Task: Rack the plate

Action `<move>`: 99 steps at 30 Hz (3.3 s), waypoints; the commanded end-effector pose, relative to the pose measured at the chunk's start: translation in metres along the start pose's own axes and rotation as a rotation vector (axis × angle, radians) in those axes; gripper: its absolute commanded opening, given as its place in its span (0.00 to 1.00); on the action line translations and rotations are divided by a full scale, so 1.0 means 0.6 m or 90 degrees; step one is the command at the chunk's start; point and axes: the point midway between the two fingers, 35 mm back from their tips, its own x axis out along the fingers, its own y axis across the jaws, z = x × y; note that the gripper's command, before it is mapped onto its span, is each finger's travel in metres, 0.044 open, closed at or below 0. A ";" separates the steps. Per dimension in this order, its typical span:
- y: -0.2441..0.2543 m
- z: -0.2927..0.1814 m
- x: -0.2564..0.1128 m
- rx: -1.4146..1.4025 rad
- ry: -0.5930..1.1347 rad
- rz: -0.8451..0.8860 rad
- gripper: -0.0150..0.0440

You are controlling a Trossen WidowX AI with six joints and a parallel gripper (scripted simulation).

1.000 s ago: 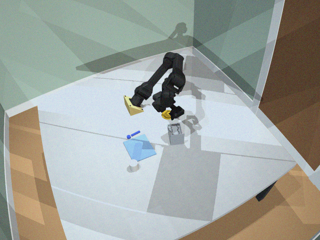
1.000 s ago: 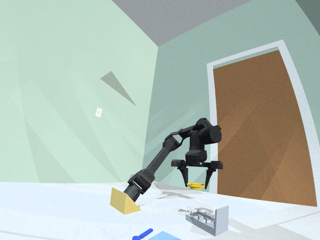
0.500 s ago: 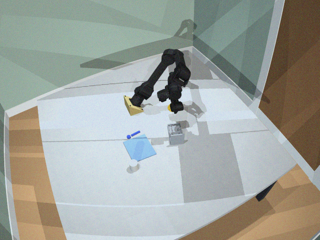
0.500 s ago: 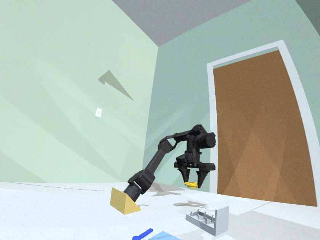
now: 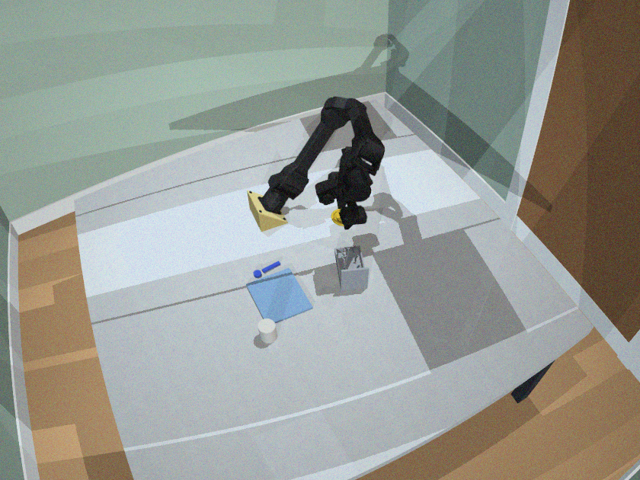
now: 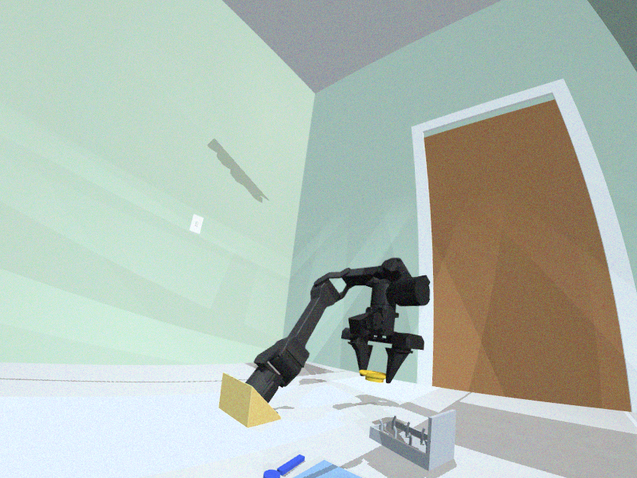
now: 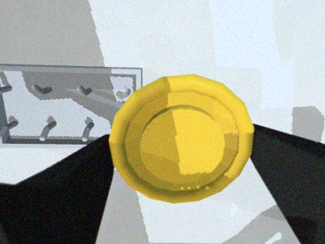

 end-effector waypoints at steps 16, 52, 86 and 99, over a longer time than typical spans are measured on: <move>-0.003 0.045 0.068 -0.249 -0.270 0.051 0.25; 0.029 0.028 0.096 -0.619 -0.625 0.346 0.25; -0.021 -0.017 0.065 -0.671 -0.738 0.746 0.25; -0.013 -0.020 0.081 -0.671 -0.737 0.745 0.25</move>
